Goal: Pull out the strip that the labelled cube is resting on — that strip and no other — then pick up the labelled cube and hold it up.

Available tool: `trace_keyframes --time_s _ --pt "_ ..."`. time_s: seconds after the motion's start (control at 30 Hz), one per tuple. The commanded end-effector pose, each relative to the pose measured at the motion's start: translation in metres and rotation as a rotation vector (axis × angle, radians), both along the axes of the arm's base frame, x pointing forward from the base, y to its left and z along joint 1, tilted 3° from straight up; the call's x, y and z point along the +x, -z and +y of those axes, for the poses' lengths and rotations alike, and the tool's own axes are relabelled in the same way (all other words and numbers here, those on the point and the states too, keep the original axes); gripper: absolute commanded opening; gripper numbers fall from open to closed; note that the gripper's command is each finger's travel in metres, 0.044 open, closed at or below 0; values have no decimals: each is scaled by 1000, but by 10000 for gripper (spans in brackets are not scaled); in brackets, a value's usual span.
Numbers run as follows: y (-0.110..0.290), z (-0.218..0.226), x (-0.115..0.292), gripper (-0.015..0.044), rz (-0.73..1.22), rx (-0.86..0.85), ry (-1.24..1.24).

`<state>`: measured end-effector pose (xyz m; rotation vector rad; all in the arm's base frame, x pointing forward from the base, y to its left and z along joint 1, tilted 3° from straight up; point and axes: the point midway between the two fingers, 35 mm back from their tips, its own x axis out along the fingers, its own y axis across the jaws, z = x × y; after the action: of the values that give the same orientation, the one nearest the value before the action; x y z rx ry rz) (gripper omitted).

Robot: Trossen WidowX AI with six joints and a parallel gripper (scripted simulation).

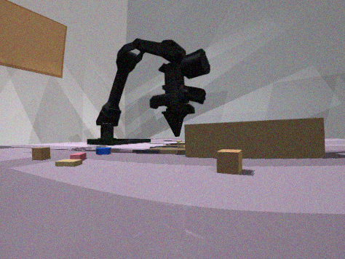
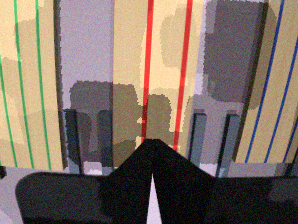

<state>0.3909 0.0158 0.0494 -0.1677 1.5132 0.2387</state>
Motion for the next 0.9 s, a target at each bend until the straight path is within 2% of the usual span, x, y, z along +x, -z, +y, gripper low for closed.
trace_keyframes --time_s 0.0,0.27,0.87 --pt "12 -1 -3 0 17 -5 -6" --pt "24 -1 -4 0 17 -5 -6" --pt "24 -1 -4 0 17 -5 -6"
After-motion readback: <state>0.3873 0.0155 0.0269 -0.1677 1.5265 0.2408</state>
